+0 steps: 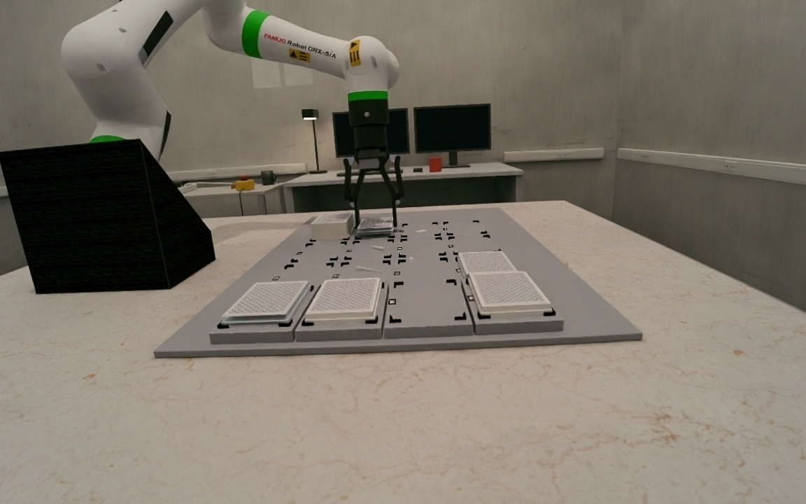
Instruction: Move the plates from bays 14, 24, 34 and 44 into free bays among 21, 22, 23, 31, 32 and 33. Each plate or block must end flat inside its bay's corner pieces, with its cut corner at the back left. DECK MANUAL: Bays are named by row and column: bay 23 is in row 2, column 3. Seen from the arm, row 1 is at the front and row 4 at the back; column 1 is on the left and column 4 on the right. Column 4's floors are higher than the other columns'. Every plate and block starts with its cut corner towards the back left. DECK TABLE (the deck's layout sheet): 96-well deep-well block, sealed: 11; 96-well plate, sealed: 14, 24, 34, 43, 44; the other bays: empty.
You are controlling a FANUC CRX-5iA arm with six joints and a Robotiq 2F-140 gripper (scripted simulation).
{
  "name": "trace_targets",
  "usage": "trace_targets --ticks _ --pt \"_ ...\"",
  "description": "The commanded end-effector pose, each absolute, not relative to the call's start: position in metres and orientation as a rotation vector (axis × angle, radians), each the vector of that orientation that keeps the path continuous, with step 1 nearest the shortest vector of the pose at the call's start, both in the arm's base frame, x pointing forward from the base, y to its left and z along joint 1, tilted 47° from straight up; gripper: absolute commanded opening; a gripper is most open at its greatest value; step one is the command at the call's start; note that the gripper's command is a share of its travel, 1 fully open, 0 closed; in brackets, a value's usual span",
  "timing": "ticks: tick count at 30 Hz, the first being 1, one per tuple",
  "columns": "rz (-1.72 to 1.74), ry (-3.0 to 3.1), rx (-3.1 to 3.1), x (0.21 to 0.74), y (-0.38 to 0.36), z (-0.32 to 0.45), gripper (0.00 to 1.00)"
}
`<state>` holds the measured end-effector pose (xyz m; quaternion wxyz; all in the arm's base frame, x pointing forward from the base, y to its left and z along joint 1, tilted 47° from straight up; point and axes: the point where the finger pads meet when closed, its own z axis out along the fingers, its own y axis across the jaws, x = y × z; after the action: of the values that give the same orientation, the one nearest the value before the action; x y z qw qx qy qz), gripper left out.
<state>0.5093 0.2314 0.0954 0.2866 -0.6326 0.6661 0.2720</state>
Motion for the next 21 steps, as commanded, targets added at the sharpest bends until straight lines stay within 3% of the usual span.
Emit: trace_targets --ticks 1,21 --pt "0.725 1.780 -1.690 0.5099 0.2314 0.0952 0.10" --pt "0.725 1.780 -1.690 0.5101 0.2345 0.0923 0.10"
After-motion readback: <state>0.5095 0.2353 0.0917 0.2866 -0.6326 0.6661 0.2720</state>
